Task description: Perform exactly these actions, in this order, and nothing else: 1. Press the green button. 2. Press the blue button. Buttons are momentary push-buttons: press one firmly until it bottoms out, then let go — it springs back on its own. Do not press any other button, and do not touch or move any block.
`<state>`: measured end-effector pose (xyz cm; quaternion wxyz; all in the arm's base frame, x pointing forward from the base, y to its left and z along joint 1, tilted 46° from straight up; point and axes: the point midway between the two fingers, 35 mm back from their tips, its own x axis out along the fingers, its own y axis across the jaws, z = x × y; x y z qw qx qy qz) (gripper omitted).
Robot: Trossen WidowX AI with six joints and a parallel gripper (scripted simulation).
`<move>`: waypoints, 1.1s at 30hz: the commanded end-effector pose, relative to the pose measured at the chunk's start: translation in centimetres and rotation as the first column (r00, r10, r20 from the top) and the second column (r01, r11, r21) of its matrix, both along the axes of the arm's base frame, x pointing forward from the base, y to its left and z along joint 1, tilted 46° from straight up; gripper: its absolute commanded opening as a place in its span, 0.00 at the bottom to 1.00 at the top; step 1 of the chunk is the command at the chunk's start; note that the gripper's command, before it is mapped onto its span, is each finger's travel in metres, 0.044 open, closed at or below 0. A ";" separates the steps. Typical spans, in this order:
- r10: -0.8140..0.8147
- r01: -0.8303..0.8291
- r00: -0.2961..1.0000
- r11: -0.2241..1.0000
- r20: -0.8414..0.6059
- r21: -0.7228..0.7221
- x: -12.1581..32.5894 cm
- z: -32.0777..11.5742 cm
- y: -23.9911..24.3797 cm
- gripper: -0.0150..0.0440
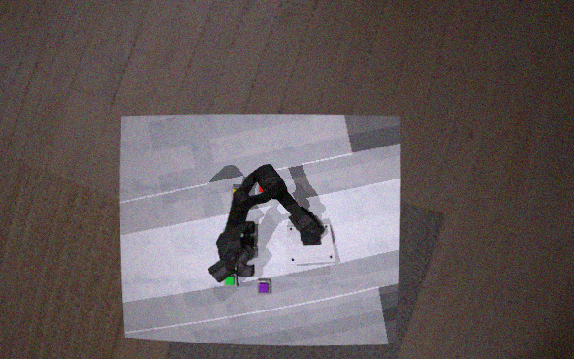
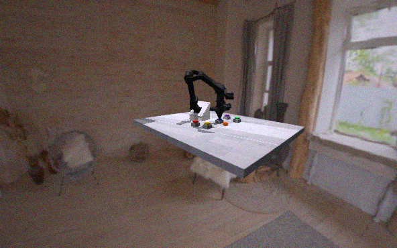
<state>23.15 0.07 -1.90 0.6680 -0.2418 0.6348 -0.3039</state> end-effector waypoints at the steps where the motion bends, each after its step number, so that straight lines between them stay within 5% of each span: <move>1: 0.003 -0.003 1.000 1.000 -0.007 -0.008 -0.2 -0.1 -0.3 0.29; 22: 0.003 -0.003 1.000 1.000 -0.008 -0.007 -0.2 2.3 2.2 0.29; 33: 0.006 -0.006 1.000 1.000 -0.006 0.011 3.2 -2.1 13.3 0.78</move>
